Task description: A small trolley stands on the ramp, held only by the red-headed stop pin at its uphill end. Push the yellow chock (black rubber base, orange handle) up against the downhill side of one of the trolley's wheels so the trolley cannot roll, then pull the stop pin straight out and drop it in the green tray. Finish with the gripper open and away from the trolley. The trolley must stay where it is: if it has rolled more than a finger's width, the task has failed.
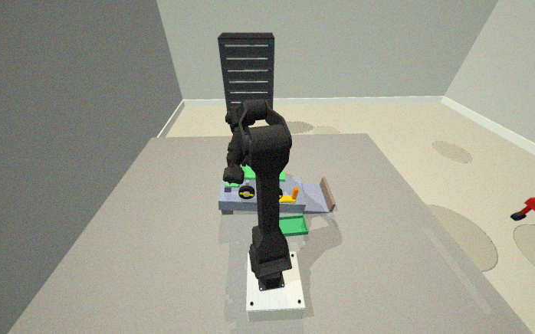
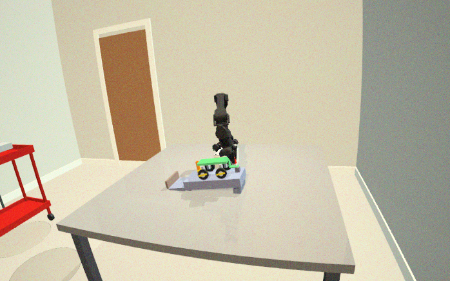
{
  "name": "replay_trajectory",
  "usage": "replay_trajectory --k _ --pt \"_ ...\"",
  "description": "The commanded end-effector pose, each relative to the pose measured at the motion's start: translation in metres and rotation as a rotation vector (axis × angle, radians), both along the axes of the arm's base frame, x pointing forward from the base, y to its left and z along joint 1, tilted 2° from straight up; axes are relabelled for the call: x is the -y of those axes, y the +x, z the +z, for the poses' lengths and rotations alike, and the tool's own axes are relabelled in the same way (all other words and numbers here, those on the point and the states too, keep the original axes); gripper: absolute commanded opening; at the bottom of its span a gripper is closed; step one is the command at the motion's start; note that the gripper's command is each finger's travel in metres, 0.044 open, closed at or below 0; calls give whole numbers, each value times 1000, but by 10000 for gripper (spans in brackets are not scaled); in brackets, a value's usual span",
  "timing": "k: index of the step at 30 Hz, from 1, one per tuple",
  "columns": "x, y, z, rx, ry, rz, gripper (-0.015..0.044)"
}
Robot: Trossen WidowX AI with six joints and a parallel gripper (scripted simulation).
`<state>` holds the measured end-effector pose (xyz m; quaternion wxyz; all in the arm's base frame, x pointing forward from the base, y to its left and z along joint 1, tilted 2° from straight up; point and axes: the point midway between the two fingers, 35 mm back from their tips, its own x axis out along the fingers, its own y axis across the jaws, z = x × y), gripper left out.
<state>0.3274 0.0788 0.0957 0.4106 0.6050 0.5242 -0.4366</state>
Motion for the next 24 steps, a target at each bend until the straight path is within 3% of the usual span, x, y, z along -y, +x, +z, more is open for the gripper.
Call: replay_trajectory --k 1,8,13,24 --pt "-2 0 -6 -2 2 -4 190" --pt "-4 0 -14 -2 3 -4 190" --pt "-4 0 -11 -1 1 0 59" --pt "-3 0 -10 -1 1 -1 0"
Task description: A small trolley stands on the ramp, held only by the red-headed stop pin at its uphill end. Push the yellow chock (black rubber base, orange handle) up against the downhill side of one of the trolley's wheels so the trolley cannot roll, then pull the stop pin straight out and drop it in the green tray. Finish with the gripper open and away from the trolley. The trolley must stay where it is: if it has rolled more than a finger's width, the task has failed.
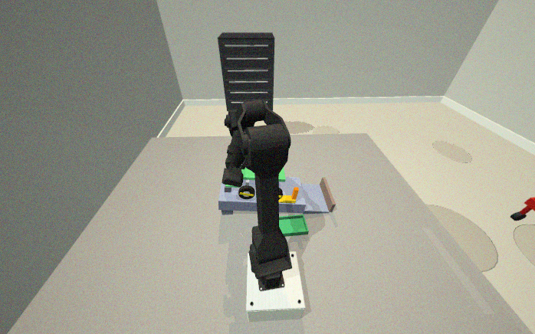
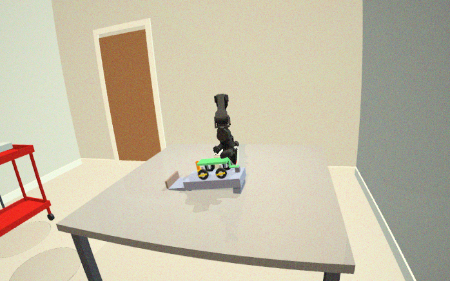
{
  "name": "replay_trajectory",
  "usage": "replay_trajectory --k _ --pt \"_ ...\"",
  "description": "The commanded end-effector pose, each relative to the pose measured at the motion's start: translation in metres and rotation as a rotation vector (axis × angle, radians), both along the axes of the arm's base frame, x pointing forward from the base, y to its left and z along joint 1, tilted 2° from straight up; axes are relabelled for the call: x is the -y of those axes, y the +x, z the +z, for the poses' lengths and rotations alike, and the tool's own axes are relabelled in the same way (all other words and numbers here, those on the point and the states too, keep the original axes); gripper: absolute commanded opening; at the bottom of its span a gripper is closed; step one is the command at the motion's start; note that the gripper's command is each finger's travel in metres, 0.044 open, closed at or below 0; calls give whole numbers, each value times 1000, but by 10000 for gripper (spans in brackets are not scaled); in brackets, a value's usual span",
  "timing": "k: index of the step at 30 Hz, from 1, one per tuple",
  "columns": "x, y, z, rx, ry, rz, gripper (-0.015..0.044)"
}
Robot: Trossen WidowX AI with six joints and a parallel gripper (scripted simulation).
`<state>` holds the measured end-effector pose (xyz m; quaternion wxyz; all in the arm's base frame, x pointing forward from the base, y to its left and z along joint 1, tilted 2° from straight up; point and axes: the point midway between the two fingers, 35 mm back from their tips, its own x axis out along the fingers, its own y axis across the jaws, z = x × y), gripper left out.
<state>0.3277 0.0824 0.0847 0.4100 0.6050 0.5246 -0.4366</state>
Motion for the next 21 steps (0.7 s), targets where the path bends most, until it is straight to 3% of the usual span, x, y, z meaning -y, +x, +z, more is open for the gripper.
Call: replay_trajectory --k 1,21 --pt "0 0 2 0 0 -1 0" --pt "4 -3 20 -2 1 -4 0"
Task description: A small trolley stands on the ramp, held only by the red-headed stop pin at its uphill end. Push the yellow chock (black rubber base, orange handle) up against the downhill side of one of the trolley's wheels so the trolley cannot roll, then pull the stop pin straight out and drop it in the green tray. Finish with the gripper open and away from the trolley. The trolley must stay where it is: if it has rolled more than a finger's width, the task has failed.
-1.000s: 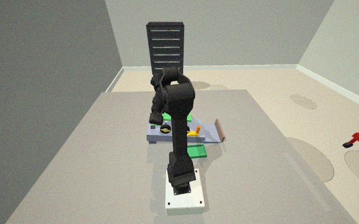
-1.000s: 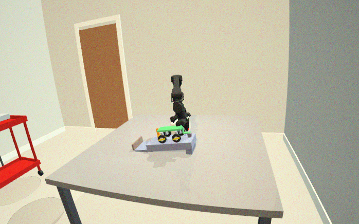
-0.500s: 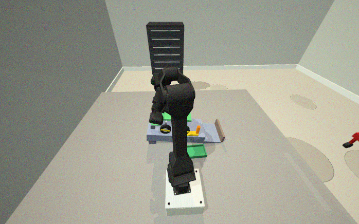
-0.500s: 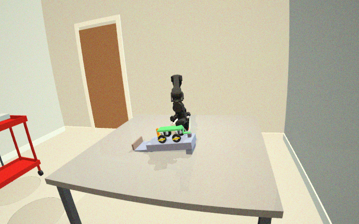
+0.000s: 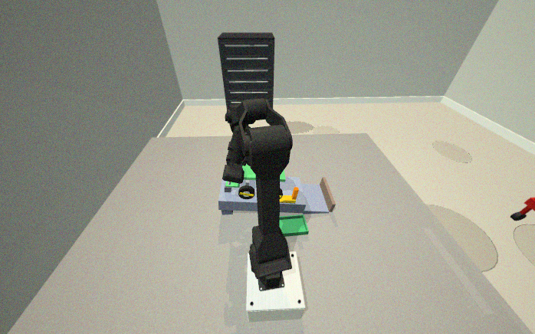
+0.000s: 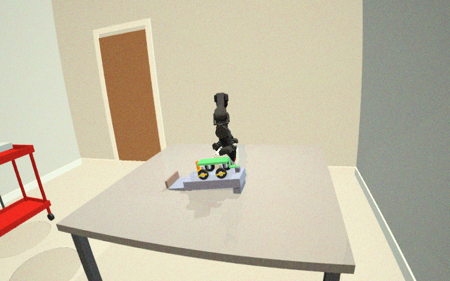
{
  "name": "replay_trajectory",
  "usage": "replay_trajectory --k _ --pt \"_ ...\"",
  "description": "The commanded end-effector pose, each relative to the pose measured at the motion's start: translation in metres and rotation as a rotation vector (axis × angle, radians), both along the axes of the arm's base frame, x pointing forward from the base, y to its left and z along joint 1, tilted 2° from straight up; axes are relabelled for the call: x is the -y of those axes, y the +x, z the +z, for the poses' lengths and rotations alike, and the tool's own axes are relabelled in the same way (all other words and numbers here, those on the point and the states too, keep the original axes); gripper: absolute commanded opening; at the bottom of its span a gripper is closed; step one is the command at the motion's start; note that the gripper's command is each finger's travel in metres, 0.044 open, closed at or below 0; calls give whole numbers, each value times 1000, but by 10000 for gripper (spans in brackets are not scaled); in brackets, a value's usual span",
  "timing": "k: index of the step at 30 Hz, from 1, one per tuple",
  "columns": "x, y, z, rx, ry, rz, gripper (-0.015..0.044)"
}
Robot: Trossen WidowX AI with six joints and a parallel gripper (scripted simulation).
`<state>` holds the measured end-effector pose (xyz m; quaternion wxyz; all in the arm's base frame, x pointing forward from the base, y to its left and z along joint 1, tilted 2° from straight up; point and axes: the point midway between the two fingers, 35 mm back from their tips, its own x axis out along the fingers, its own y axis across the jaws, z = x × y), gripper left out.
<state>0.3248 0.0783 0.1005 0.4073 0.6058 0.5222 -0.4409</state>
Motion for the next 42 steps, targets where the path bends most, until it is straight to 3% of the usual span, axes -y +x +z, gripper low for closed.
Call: replay_trajectory --k 1,30,42 --pt "0 0 5 4 4 5 0" --pt "1 1 28 4 4 5 0" --pt "-21 2 30 4 6 6 0"
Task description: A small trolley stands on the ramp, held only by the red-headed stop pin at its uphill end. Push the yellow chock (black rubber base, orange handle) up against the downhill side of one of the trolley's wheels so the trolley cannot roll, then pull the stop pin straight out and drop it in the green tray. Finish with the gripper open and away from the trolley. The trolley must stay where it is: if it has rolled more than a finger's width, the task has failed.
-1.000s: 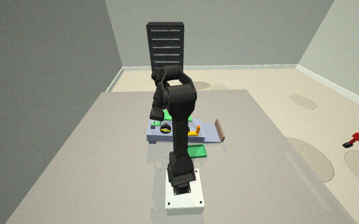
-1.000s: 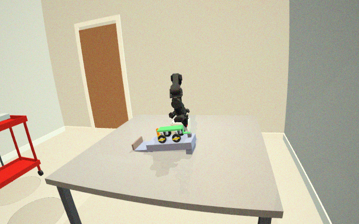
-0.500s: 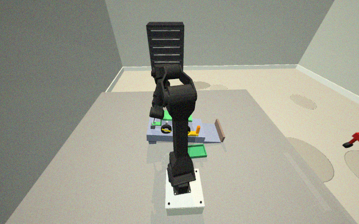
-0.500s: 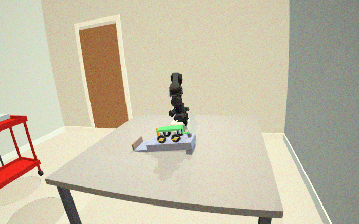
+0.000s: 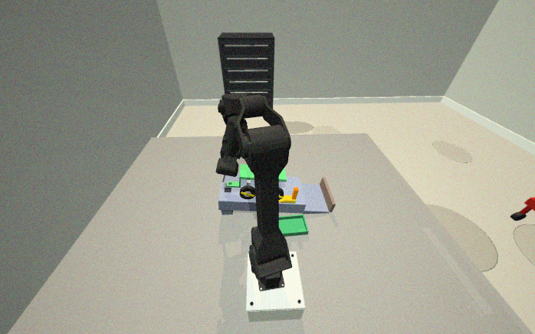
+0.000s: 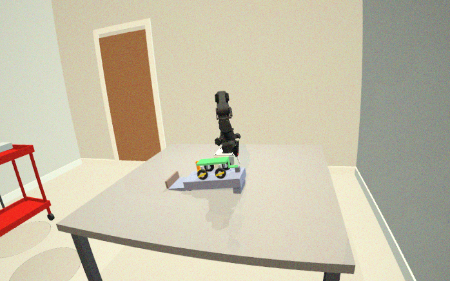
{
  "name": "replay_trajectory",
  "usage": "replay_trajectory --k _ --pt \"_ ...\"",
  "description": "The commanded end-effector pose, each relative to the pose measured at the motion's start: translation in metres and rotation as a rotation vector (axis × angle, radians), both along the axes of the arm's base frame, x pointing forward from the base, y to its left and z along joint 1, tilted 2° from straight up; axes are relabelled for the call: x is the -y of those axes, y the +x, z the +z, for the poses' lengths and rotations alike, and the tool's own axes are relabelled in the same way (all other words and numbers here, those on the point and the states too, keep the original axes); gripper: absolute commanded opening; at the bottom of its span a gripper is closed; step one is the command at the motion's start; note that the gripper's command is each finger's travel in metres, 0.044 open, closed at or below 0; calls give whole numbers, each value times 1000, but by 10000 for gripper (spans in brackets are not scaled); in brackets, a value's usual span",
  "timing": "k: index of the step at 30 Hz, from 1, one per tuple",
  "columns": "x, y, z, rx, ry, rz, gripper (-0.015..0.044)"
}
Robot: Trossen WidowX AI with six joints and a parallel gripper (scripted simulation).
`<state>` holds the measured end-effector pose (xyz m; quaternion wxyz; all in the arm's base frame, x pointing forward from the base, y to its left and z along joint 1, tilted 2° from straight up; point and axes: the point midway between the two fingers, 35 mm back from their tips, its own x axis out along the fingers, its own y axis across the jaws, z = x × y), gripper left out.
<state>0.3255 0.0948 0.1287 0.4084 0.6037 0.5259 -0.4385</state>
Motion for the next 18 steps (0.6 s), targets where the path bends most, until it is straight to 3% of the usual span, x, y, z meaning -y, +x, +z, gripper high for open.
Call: replay_trajectory --k 1,18 --pt "-7 2 3 5 3 -4 0" --pt "-18 -37 1 2 4 -4 0"
